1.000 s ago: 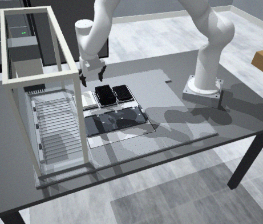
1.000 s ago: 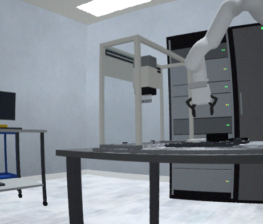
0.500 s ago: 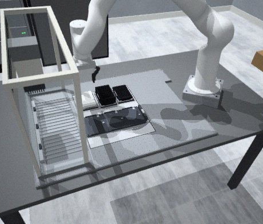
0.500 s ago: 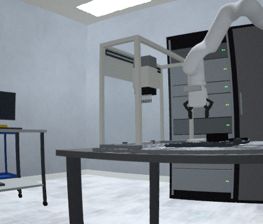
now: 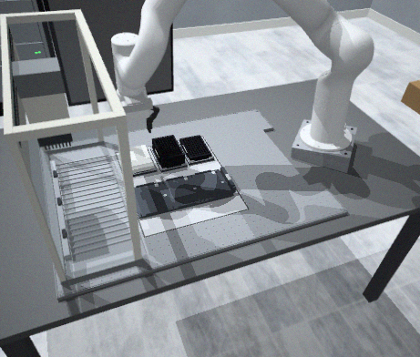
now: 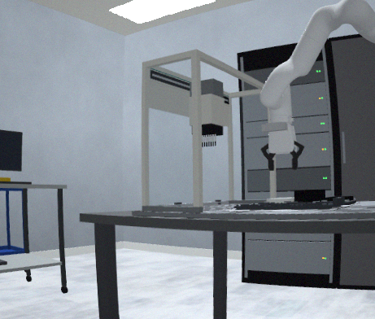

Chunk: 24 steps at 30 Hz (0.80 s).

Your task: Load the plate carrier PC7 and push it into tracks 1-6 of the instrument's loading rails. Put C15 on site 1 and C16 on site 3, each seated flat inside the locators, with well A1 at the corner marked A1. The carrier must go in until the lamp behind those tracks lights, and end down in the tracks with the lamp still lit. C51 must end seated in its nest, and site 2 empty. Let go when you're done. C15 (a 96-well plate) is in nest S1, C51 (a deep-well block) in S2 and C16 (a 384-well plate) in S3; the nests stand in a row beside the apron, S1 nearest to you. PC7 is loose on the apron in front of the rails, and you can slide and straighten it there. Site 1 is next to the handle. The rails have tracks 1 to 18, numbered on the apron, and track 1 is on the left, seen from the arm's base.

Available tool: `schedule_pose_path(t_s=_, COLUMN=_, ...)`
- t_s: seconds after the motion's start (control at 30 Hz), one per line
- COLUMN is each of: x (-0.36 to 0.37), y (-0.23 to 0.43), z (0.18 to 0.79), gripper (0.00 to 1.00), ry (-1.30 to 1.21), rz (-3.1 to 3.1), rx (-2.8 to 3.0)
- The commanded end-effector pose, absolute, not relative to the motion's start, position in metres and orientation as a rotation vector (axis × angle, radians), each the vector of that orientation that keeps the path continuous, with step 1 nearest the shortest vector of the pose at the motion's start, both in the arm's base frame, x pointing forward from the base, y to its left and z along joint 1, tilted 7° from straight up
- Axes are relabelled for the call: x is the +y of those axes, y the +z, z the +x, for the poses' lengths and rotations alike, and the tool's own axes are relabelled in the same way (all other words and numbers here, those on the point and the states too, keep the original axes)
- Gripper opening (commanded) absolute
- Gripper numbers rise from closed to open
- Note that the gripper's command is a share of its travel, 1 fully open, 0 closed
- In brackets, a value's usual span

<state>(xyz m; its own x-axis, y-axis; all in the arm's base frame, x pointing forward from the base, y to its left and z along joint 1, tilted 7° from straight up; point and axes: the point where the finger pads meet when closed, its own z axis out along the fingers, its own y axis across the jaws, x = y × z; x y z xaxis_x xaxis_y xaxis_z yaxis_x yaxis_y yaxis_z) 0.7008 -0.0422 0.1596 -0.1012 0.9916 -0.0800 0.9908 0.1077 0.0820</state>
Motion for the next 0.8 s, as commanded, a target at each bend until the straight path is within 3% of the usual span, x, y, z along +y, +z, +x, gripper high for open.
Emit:
schedule_pose_path(t_s=0.0, x=-0.043, y=0.154, z=0.702, gripper=1.00, ry=0.013, rz=2.024, rx=2.249)
schedule_pose_path(t_s=0.77, x=-0.045, y=0.121, z=0.705, gripper=1.00, ry=0.013, rz=2.024, rx=2.249)
